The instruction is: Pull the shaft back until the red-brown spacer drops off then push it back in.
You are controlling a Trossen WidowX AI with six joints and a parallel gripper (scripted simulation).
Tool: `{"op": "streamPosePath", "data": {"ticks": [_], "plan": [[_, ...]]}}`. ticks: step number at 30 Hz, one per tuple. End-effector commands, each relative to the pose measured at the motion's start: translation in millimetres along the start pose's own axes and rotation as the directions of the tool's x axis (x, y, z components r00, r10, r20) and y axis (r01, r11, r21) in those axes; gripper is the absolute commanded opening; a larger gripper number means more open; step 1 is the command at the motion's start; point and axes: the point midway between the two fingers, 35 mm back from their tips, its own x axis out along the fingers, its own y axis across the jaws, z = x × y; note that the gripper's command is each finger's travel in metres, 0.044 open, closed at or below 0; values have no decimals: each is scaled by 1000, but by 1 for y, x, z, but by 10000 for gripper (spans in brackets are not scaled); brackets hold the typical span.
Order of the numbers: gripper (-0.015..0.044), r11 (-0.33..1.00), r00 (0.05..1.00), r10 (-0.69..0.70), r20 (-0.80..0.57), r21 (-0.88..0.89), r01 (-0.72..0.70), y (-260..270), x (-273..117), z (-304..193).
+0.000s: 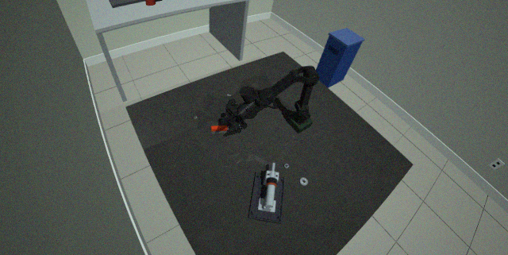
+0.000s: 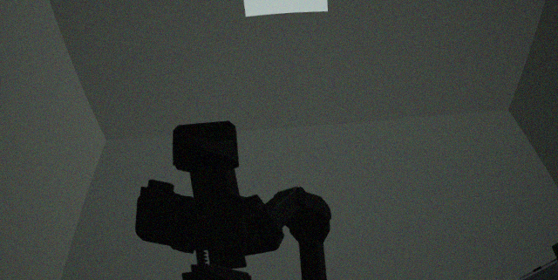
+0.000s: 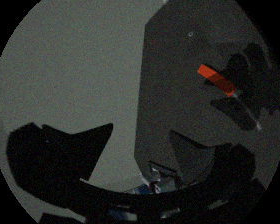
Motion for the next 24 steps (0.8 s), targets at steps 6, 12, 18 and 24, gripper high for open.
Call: {"op": "streamPosePath", "data": {"ticks": [6, 12, 18, 24], "plan": [[440, 809, 948, -107, -300, 529, 258, -56, -16, -134], [440, 528, 871, -184, -455, 702, 478, -96, -45, -200], [440, 315, 810, -234, -538, 746, 587, -121, -66, -230], [440, 315, 810, -234, -538, 746, 587, -121, -66, -230]]}}
